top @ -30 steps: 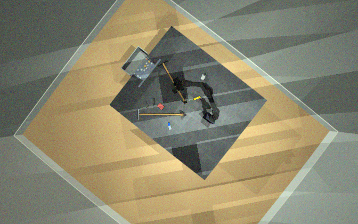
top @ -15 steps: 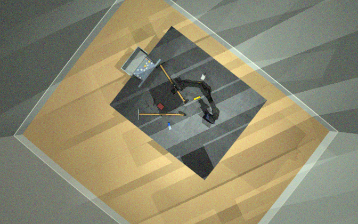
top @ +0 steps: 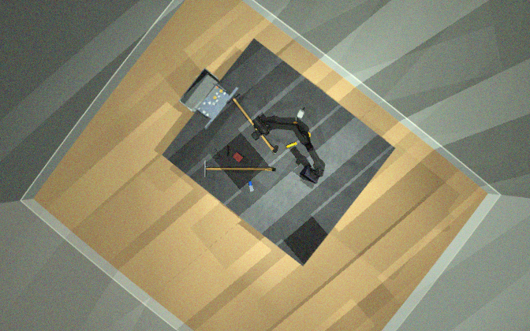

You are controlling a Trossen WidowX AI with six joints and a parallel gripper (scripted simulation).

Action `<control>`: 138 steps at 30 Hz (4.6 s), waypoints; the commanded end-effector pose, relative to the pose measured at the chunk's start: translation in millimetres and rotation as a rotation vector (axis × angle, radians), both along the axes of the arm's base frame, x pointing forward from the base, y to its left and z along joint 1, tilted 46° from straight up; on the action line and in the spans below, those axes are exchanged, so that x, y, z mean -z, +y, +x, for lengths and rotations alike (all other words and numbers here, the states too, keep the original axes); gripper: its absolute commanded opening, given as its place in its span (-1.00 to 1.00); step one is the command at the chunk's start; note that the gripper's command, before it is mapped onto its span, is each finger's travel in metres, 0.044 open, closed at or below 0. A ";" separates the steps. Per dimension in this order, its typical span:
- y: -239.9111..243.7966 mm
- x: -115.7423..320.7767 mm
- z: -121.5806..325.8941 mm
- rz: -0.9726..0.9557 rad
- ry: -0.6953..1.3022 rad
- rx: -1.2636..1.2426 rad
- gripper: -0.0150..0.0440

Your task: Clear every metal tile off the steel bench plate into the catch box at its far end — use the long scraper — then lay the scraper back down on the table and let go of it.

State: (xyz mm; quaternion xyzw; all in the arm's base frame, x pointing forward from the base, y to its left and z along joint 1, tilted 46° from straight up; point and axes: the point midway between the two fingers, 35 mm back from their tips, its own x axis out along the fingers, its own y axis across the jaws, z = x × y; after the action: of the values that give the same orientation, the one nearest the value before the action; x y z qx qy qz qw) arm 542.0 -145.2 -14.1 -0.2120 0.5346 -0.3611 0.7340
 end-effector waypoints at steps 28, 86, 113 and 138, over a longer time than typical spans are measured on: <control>46.9 -29.3 6.4 0.002 -0.001 0.000 -0.49; -0.6 -34.9 -5.1 0.004 0.054 -0.053 -0.49; -7.9 -9.6 -2.6 0.003 0.065 -0.064 -0.49; 8.0 8.0 5.0 0.005 0.065 -0.064 -0.49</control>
State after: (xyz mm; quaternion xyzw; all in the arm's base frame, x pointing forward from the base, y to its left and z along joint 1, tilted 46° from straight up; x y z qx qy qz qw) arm 545.1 -140.6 -21.2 -0.2383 0.5540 -0.3277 0.7272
